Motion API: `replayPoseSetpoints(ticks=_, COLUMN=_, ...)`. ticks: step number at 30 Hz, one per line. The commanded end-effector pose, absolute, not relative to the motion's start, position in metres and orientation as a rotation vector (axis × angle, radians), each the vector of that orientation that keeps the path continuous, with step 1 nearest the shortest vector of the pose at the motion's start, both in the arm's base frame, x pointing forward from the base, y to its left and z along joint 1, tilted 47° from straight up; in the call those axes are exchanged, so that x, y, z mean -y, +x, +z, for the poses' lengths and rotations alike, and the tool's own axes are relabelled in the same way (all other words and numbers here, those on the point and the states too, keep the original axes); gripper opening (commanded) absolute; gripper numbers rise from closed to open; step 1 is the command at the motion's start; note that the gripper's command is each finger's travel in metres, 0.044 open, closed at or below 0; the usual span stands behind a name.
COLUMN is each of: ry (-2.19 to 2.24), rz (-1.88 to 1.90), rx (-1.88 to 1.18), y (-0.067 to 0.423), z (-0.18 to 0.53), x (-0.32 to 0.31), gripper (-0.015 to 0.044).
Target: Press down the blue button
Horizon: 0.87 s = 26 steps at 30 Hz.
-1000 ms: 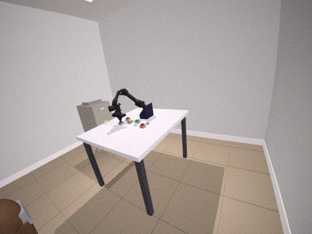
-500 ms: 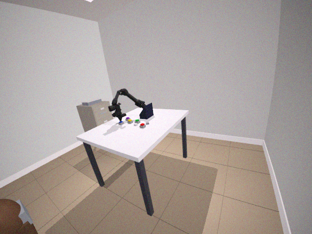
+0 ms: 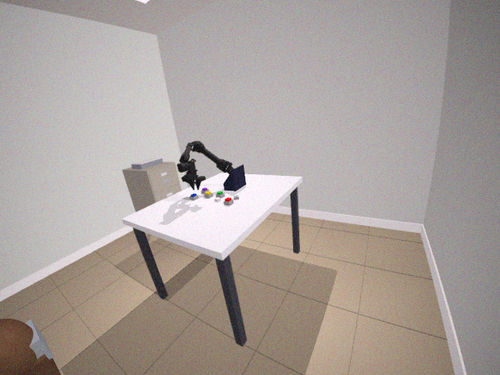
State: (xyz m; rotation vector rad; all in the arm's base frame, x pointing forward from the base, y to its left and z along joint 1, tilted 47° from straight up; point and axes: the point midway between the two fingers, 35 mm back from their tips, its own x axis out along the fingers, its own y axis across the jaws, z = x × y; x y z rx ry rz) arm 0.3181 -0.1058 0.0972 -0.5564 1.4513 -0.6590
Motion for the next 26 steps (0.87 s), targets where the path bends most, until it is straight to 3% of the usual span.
replayPoseSetpoints(ticks=1, ry=-0.553, rz=-0.610, rx=-1.472, y=0.331, z=0.060, x=0.056, gripper=0.0309)
replayPoseSetpoints(ticks=5, ry=-0.528, rz=-0.598, rx=-1.481, y=0.336, z=0.024, x=0.003, gripper=0.0400)
replayPoseSetpoints(ticks=17, ry=-0.526, rz=-0.684, rx=-1.487, y=0.282, z=-0.085, x=-0.132, gripper=0.0400)
replayPoseSetpoints(ticks=26, ry=-0.536, rz=-0.715, rx=-1.475, y=0.264, z=-0.103, x=-0.149, gripper=0.0400)
